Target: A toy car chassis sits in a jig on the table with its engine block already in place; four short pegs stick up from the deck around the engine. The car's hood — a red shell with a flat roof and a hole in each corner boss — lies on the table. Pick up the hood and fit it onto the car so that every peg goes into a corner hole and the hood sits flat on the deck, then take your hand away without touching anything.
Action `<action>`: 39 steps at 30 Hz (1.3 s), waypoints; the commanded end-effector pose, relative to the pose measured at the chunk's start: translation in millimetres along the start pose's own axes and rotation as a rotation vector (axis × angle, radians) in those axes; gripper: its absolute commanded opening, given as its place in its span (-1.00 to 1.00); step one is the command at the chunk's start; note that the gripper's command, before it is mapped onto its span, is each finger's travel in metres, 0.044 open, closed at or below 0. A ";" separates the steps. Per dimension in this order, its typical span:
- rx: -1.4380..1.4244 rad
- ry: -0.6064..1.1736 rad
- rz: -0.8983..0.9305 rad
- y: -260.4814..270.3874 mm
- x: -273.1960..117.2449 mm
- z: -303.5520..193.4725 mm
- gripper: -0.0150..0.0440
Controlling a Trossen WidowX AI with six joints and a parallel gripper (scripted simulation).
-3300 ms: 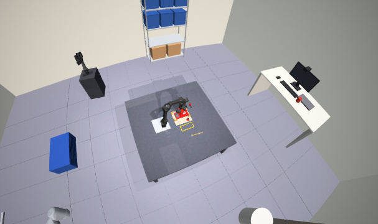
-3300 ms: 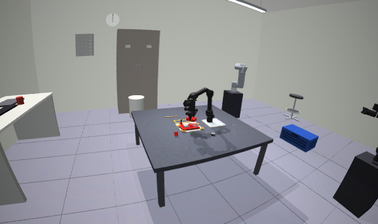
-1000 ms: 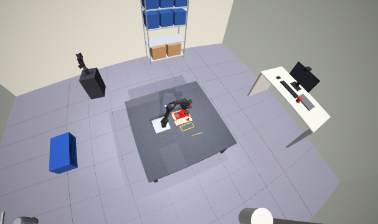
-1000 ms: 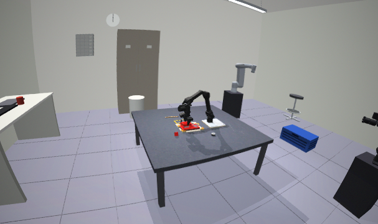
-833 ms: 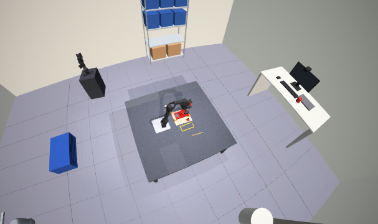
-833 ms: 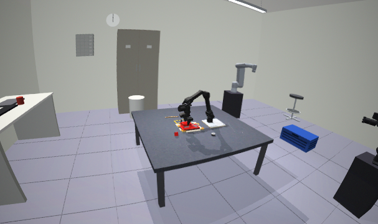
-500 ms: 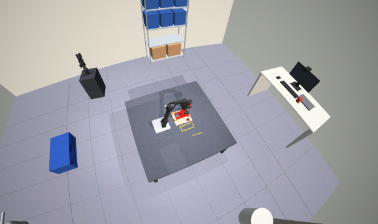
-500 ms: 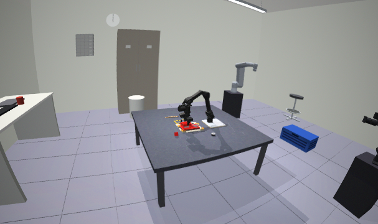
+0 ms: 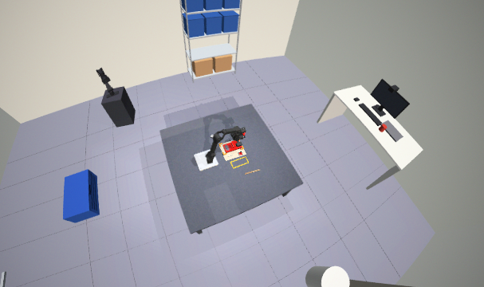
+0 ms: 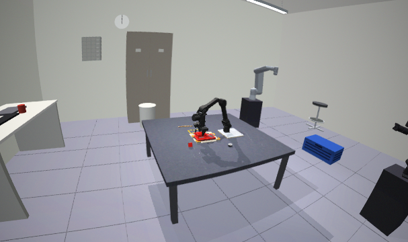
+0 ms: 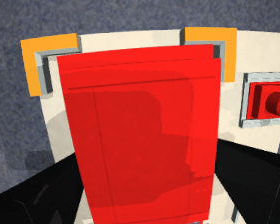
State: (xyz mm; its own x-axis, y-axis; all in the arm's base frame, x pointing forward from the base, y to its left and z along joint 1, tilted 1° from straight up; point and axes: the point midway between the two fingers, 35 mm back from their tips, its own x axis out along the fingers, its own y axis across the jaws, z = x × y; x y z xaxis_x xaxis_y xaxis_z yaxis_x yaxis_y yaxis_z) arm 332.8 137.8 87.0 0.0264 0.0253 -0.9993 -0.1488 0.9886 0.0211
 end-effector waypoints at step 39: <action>-0.002 0.003 -0.001 -0.5 1.5 -0.8 -0.49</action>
State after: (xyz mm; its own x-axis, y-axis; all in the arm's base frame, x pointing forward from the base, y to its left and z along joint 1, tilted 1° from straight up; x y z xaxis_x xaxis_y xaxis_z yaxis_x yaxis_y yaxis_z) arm 331.0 136.9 82.7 0.0189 0.0223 -0.9996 -0.1492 0.9886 0.0192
